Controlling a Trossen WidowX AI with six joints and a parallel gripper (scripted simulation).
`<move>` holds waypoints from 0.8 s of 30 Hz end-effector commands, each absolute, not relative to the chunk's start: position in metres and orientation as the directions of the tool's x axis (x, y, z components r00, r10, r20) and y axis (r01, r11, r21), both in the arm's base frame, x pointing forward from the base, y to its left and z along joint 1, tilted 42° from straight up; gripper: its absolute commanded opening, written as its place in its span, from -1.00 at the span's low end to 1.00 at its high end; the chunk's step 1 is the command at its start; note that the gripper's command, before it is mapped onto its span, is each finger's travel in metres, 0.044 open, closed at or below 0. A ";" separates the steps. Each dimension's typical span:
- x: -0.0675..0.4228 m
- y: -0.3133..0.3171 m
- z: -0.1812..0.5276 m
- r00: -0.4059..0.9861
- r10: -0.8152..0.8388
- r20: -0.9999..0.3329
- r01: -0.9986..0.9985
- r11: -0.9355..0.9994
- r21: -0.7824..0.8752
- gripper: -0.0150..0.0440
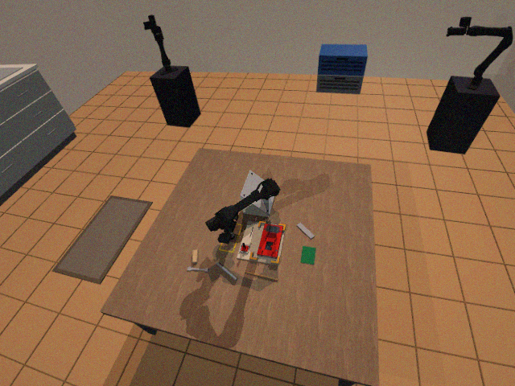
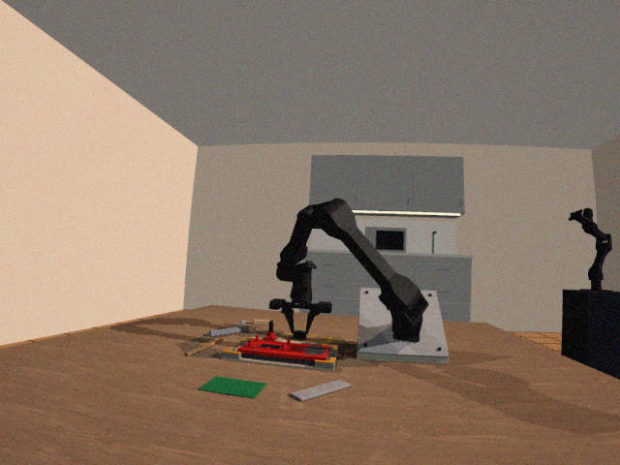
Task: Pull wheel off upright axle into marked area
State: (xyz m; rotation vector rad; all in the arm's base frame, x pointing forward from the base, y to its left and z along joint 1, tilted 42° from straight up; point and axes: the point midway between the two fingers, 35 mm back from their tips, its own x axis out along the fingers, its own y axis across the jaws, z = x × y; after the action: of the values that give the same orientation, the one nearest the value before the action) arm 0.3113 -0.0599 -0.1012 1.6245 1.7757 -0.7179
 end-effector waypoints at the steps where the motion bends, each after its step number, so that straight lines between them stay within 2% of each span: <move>1: 0.311 -0.056 -0.105 -0.046 0.661 -0.749 0.996 0.087 0.016 -0.49; 2: 0.311 -0.056 -0.105 -0.046 0.661 -0.749 0.996 0.087 0.016 -0.49; 13: 0.312 -0.061 -0.101 -0.047 0.657 -0.752 0.996 0.092 0.018 0.49; 23: 0.314 -0.100 -0.058 -0.046 0.659 -0.750 0.996 0.087 0.015 0.53; 24: 0.313 -0.096 -0.063 -0.036 0.659 -0.751 0.997 0.076 0.018 0.61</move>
State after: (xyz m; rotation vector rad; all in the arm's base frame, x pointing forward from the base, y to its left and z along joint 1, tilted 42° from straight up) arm 0.3161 -0.0986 -0.0618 1.6468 1.7494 -0.7226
